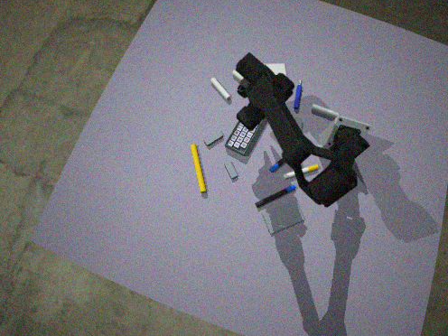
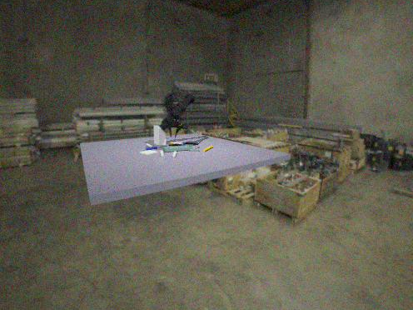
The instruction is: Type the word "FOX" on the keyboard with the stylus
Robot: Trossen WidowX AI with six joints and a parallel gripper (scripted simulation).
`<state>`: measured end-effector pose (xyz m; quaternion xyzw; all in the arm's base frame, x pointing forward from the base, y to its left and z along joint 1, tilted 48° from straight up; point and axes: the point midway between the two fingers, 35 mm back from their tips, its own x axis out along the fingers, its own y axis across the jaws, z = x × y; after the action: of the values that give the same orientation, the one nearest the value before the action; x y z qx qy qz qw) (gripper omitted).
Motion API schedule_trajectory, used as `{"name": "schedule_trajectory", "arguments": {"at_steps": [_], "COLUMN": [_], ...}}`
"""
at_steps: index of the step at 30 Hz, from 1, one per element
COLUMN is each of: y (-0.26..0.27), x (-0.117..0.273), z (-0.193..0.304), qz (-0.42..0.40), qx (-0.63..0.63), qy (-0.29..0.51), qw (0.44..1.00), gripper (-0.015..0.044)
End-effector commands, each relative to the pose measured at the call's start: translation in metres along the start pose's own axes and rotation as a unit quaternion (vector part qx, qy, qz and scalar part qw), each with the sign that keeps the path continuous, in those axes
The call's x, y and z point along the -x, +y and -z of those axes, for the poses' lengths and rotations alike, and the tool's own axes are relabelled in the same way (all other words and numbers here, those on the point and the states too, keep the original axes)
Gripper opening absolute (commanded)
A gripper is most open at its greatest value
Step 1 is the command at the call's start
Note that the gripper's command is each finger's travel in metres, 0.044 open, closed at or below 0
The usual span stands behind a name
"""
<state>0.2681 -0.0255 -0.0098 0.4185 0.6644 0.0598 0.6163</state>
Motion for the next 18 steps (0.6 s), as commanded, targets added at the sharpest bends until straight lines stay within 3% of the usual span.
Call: {"name": "schedule_trajectory", "arguments": {"at_steps": [1, 8, 18], "y": [-0.064, -0.169, -0.169], "x": [-0.019, -0.040, -0.040], "z": [0.005, 0.034, 0.038], "qz": [0.047, 0.116, 0.120], "qx": [-0.154, -0.447, -0.473], "qy": [-0.031, -0.141, -0.151], "qw": [0.986, 0.876, 0.860], "gripper": [0.0150, 0.0150, 0.0150]}}
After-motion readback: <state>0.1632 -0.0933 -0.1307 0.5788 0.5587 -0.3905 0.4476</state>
